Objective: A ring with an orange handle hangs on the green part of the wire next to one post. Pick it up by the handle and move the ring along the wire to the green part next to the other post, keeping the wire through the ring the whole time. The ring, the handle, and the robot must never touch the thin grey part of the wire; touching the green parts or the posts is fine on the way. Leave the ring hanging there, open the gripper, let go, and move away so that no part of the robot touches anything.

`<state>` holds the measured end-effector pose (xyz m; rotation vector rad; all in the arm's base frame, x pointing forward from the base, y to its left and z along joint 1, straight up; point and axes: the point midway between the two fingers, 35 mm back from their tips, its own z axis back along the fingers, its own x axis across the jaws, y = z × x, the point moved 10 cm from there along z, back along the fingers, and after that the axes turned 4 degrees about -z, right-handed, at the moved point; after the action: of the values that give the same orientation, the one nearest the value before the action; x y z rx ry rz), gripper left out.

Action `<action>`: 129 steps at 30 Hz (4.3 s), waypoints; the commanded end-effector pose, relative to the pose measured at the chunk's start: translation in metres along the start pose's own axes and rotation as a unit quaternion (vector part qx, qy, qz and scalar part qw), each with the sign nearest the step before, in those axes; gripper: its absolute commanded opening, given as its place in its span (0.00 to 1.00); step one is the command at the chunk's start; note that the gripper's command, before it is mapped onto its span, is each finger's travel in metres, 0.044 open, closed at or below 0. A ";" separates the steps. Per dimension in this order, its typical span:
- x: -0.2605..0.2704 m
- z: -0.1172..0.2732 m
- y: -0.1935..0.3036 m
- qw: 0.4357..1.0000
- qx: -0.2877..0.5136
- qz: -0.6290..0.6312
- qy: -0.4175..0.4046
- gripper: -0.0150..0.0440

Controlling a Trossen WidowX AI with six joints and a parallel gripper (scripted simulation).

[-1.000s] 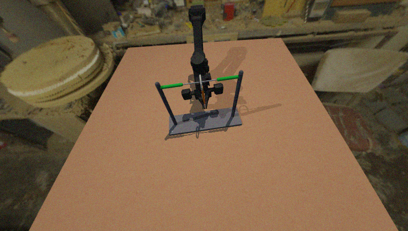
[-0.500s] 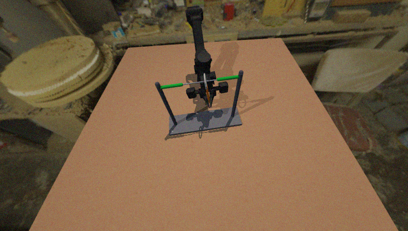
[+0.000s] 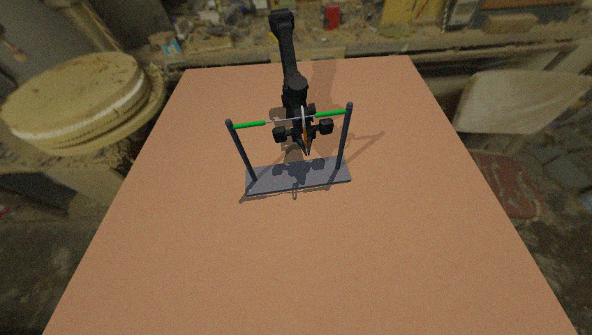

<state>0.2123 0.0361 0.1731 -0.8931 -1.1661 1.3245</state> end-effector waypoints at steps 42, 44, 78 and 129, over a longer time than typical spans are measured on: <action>0.035 -0.001 0.005 0.999 -0.002 0.025 -0.027 0.00; 0.037 -0.001 0.005 0.999 -0.003 0.025 -0.028 0.00; 0.037 -0.005 0.022 0.999 -0.003 0.025 -0.029 0.00; 0.034 0.045 0.022 0.999 -0.001 0.025 -0.029 0.53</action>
<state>0.1607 0.0662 0.1660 -0.8960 -1.1940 1.4068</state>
